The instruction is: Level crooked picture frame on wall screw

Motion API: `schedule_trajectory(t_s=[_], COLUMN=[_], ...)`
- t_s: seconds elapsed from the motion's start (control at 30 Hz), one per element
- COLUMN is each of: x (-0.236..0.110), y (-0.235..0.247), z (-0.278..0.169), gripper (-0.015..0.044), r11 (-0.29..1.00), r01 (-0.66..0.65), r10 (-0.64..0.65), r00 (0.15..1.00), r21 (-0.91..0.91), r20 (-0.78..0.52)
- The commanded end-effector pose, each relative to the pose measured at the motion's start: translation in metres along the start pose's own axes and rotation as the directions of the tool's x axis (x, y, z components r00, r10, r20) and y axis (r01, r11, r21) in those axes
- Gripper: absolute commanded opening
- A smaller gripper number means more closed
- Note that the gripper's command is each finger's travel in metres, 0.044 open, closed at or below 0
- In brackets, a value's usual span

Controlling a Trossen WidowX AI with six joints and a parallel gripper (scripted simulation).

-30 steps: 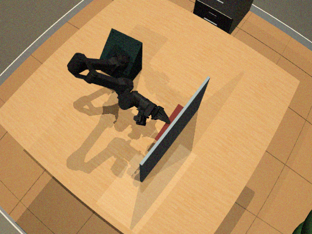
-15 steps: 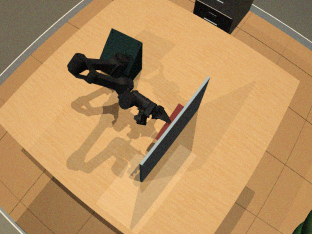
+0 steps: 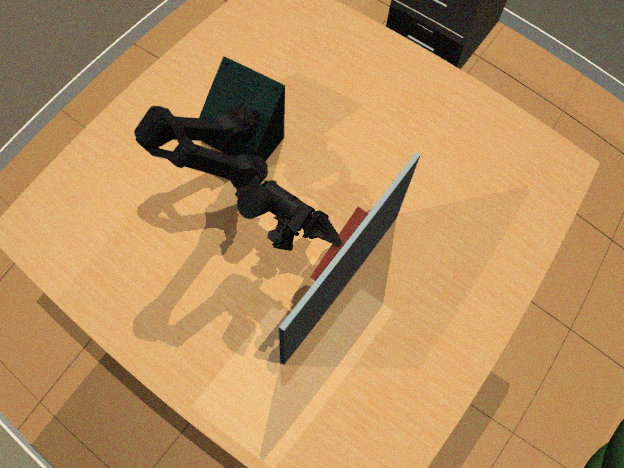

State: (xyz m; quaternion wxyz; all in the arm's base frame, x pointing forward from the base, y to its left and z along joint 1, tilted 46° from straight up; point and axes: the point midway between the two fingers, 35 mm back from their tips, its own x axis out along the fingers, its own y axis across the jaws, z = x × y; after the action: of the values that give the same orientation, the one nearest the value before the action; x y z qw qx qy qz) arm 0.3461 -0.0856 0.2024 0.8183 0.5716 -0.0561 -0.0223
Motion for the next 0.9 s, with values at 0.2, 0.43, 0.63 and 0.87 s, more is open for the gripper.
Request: schedule_trajectory(t_s=[0.2, 0.43, 0.63, 0.87], x=[0.0001, 0.0001, 0.0001, 0.0002], y=[0.0017, 0.0018, 0.0007, -0.0016], z=[-0.0014, -0.0015, -0.0015, -0.0014], gripper=[0.0000, 0.0000, 0.0000, 0.0000], r11=[1.000, 1.000, 1.000, 1.000], r01=[-0.007, -0.007, -0.007, -0.007], r10=[0.007, 0.007, 0.007, 0.007], r00=[1.000, 1.000, 1.000, 1.000], r21=[-0.004, -0.004, -0.004, -0.004], r20=[-0.004, -0.004, -0.004, -0.004])
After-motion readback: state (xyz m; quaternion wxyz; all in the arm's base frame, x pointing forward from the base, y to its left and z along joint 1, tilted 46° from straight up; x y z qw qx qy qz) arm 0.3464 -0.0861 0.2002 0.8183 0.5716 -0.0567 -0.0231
